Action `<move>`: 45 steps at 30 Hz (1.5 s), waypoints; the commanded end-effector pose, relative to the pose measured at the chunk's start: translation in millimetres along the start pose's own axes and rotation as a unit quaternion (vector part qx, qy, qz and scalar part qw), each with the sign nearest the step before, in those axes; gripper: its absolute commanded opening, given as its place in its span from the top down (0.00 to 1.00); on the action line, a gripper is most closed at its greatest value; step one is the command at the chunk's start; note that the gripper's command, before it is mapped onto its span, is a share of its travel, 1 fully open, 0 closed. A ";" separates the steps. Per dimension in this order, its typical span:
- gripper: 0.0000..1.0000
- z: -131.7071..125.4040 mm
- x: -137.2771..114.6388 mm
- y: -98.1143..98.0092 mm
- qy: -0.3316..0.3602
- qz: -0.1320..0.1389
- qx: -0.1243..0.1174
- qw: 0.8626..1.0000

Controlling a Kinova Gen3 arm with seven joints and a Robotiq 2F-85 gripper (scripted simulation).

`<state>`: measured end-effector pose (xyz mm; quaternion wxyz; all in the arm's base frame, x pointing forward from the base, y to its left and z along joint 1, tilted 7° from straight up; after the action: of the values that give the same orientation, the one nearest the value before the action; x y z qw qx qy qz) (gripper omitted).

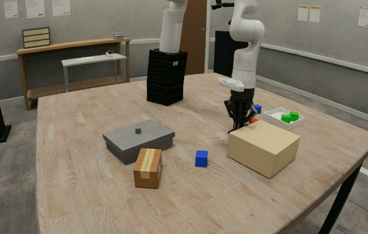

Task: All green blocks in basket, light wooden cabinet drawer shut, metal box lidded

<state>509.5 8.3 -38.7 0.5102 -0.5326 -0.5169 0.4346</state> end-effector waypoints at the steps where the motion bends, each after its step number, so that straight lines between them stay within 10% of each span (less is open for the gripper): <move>1: 0.90 -0.7 0.1 -0.8 0.000 0.000 -0.001 1.000; 45: 0.90 39.0 -10.6 0.1 0.000 0.000 -0.001 1.000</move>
<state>472.9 2.2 -43.5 0.5100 -0.5327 -0.5170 0.4344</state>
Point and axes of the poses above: the point where the finger pads meet when closed, its own y axis out along the fingers, its own z axis across the jaws, x = y × z, the point moved 9 cm from there along -y, back along the fingers, and after that the axes turned 15 degrees about y, right-handed, at the moved point
